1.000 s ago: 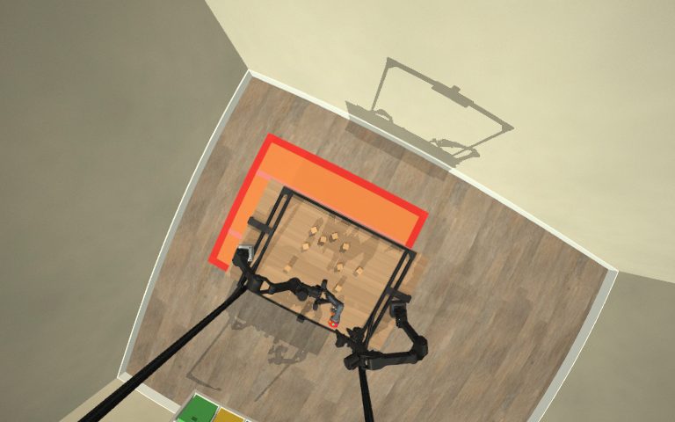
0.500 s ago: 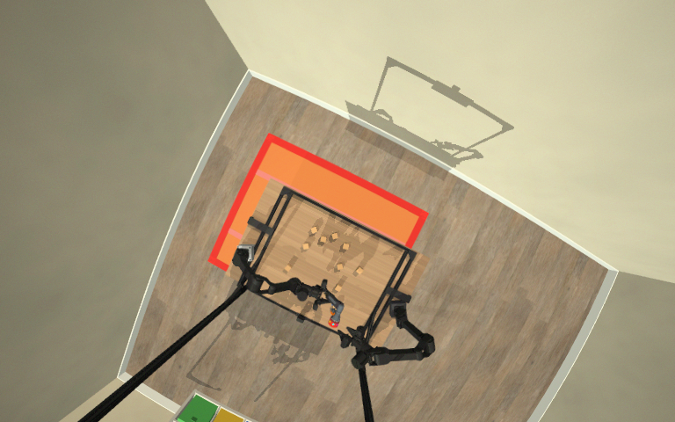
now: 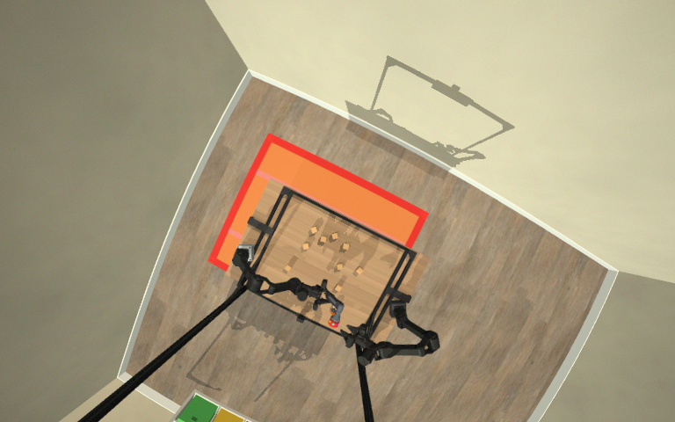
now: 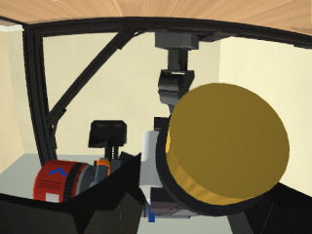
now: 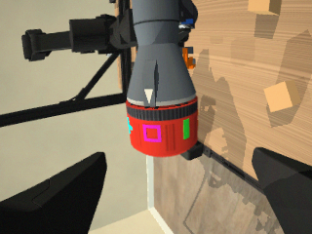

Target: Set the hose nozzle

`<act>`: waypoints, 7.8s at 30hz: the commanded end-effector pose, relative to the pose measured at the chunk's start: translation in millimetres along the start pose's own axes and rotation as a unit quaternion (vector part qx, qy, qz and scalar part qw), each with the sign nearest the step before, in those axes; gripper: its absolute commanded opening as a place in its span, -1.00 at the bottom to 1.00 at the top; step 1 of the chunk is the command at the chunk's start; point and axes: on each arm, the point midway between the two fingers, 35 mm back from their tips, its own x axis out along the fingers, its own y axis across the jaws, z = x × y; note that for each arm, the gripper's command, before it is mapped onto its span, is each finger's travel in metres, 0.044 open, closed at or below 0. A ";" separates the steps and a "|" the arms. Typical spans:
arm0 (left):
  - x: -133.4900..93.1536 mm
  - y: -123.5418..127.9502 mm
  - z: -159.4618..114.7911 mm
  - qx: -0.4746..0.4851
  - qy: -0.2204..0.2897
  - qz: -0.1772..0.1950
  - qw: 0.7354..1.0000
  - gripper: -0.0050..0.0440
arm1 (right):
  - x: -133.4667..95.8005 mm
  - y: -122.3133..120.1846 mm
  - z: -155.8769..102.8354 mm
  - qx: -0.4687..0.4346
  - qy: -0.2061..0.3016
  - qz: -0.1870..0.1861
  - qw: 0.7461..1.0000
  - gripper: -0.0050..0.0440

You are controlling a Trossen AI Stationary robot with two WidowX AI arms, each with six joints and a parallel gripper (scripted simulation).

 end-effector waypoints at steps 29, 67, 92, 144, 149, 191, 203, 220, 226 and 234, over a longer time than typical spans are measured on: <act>1.4 0.2 -7.2 -0.001 0.011 0.000 1.000 -0.80 | 13.6 -32.7 1.8 -0.006 0.007 0.181 0.983 0.84; 1.4 0.2 -7.2 -0.001 0.011 0.000 1.000 -0.80 | 58.3 -7.0 -0.3 -0.005 0.007 0.189 0.982 0.84; 1.4 0.2 -7.2 -0.001 0.011 0.000 1.000 -0.80 | 90.9 11.0 -0.2 -0.005 0.007 0.190 0.982 0.84; 1.4 0.2 -7.2 -0.001 0.011 0.000 1.000 -0.80 | 96.6 10.1 -0.8 -0.006 0.009 0.165 0.986 -0.80; 1.4 0.2 -7.2 -0.001 0.011 0.000 1.000 -0.80 | 97.3 9.7 -1.4 -0.003 0.009 0.129 0.992 -0.80; 1.4 0.2 -7.2 -0.001 0.011 0.000 1.000 -0.80 | 100.3 7.8 -4.3 0.010 -0.004 -0.219 0.976 -0.80; 1.4 0.2 -7.2 -0.001 0.011 0.000 1.000 -0.80 | 98.3 8.6 -3.5 0.006 -0.004 -0.233 0.972 -0.50; 1.4 0.2 -7.2 -0.001 0.011 0.000 1.000 -0.80 | 98.3 8.6 -3.5 0.006 -0.004 -0.233 0.972 0.84; 1.4 0.2 -7.2 -0.001 0.011 0.000 1.000 -0.80 | 99.0 9.6 -2.1 0.006 -0.004 -0.233 0.972 0.84; 1.4 0.2 -7.2 -0.001 0.011 0.000 1.000 -0.80 | 81.5 18.2 -1.5 0.006 -0.004 -0.233 0.972 0.84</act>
